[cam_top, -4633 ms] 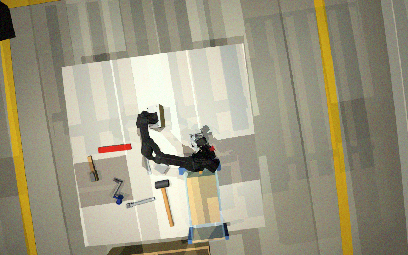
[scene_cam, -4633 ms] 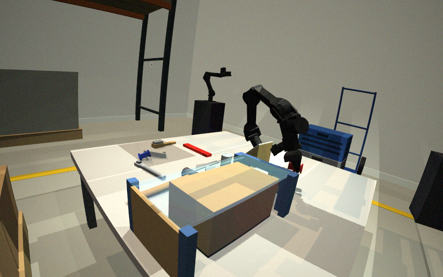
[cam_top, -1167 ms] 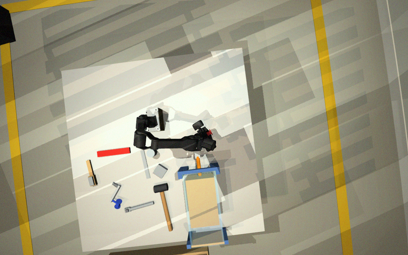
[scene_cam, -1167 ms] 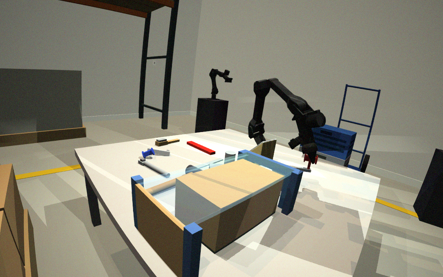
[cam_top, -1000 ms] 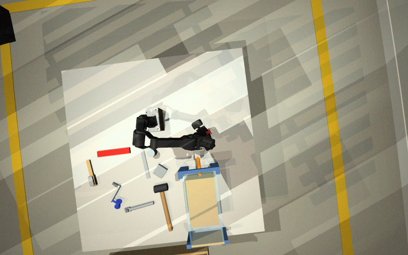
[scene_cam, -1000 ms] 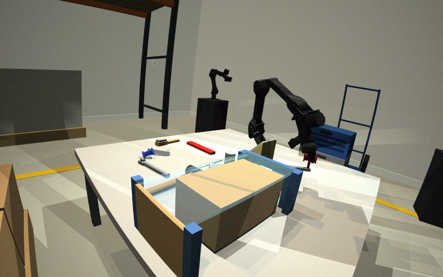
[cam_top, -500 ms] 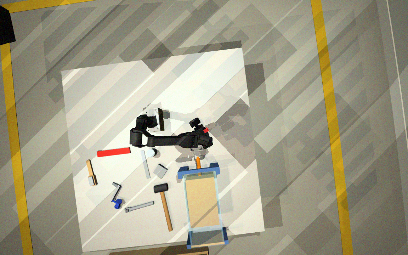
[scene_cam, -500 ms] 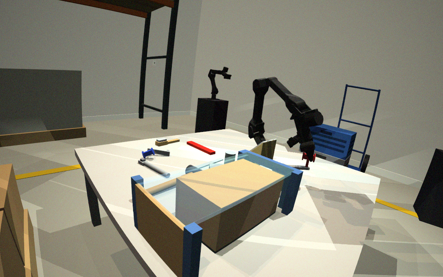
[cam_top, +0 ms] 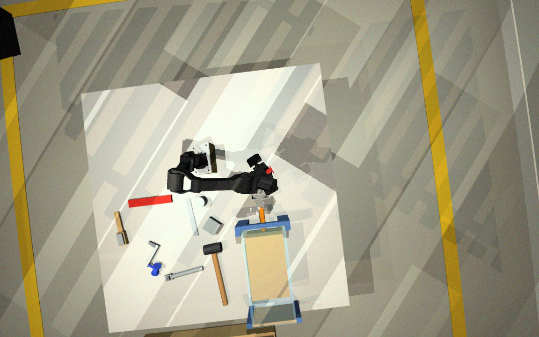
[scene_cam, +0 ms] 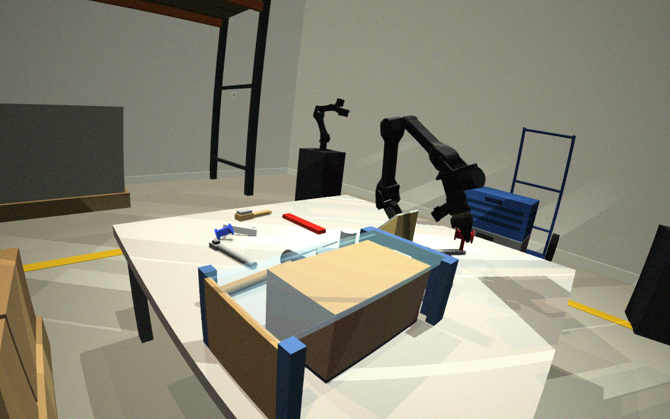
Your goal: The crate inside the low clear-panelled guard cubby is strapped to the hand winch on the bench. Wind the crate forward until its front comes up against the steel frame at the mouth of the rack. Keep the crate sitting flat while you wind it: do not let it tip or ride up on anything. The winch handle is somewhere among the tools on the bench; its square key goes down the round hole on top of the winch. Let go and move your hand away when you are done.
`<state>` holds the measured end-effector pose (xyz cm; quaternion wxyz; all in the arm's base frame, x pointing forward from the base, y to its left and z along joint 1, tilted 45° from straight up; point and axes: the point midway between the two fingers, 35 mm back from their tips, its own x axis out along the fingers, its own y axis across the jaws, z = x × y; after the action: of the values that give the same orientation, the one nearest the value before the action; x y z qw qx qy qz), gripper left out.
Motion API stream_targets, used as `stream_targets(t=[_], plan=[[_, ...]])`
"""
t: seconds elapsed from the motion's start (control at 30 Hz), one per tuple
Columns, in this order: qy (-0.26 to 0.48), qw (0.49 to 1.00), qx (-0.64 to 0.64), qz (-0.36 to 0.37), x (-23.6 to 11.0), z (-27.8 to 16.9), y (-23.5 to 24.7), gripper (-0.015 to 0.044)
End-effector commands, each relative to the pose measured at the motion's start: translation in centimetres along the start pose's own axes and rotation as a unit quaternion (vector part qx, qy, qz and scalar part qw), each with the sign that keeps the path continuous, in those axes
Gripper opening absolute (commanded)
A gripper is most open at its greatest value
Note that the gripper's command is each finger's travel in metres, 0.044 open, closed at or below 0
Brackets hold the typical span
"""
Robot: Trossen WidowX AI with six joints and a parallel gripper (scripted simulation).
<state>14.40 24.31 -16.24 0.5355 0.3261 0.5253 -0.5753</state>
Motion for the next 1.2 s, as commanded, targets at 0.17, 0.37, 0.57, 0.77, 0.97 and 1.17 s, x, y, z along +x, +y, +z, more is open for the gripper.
stream_targets(t=[0.17,0.37,0.57,0.77,0.97,1.17], plan=[[-0.013,1.0,0.003,-0.012,-0.5,1.6,-1.7,0.0],[-0.013,1.0,0.003,-0.012,-0.7,2.1,-2.2,0.0],[-0.013,1.0,0.003,-0.012,-1.0,2.6,-2.6,0.0],[-0.014,1.0,0.003,-0.012,-1.2,3.2,-2.9,0.0],[-0.014,1.0,0.003,-0.012,-1.5,3.7,-3.3,0.0],[-0.014,1.0,0.003,-0.013,-1.8,4.3,-3.5,0.0]])
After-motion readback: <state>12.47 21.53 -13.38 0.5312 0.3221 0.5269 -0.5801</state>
